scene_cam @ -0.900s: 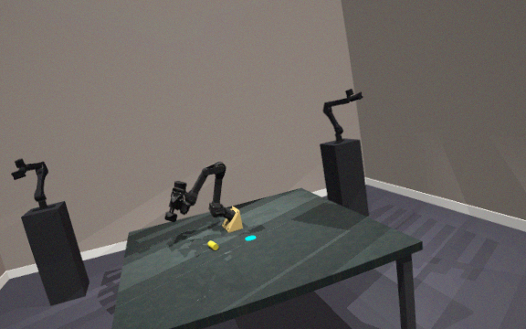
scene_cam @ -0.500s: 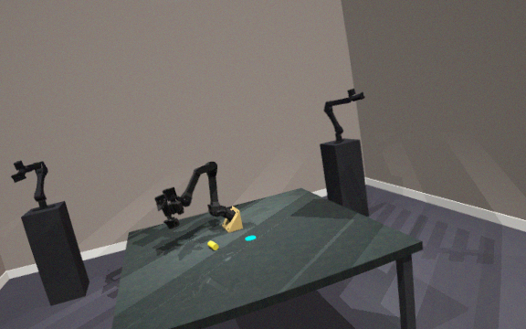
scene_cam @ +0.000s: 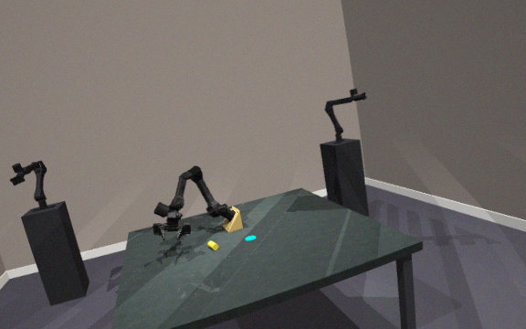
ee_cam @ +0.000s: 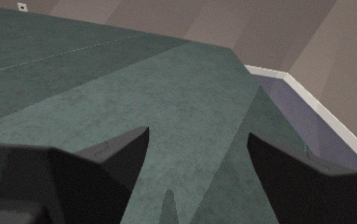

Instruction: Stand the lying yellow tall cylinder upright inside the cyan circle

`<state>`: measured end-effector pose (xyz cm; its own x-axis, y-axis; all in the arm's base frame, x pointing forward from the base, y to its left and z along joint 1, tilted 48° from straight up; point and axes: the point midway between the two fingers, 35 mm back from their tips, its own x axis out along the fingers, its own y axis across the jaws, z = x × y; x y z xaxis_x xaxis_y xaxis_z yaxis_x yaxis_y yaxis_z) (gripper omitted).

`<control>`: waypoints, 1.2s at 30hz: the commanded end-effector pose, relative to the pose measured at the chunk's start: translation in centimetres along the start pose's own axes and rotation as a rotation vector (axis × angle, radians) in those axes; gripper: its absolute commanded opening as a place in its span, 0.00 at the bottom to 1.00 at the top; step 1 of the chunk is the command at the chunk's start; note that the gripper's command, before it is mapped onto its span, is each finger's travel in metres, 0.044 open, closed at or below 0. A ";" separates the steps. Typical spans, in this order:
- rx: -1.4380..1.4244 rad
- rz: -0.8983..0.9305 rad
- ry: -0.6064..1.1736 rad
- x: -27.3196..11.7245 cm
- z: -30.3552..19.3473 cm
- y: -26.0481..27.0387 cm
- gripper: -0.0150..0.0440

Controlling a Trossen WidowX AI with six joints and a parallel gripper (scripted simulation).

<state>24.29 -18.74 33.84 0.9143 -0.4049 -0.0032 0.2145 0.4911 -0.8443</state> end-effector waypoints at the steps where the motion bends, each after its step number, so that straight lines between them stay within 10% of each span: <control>1: 0.222 0.169 0.148 2.3 -0.6 4.1 0.78; 22: 0.173 0.583 1.040 -2.5 0.8 19.9 0.78; 36: -0.231 0.430 1.134 -5.2 4.1 19.2 0.78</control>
<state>24.94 -4.27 19.19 0.0565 -0.7051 -0.7069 -0.1881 0.6878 -0.7011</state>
